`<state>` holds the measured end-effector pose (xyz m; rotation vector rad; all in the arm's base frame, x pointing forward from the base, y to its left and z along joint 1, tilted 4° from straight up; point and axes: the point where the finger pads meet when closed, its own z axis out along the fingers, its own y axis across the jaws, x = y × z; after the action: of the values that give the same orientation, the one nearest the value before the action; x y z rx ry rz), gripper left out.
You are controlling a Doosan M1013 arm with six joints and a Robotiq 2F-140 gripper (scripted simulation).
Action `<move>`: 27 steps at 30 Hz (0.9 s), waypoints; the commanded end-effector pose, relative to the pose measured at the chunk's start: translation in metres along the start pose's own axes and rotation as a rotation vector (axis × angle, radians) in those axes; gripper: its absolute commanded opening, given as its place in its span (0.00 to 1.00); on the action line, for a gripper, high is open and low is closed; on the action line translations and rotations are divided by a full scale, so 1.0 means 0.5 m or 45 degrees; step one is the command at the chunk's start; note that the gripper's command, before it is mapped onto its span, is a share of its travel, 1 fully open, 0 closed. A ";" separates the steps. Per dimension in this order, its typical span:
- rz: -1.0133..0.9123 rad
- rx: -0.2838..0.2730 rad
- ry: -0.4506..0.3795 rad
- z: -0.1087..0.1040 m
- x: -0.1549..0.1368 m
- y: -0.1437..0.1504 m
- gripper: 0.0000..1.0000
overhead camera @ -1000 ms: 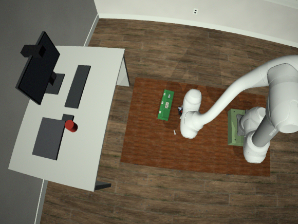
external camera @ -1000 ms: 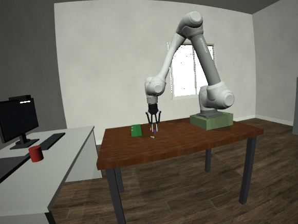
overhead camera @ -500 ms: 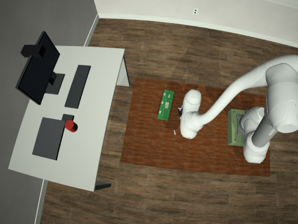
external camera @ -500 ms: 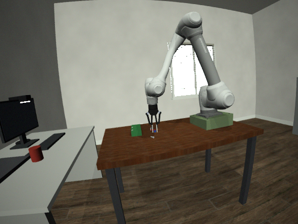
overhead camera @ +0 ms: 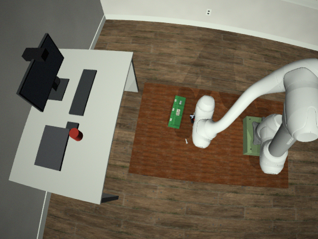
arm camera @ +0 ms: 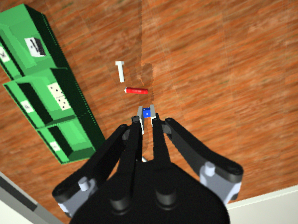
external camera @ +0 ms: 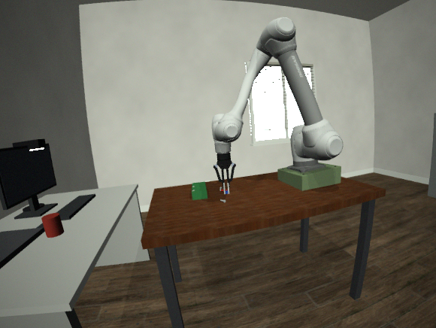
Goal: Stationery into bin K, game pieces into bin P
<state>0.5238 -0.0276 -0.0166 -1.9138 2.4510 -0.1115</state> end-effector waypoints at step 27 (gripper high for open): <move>0.000 0.000 0.000 -0.067 0.000 0.000 0.07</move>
<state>0.5220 -0.0266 0.0097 -1.9137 2.4510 -0.1116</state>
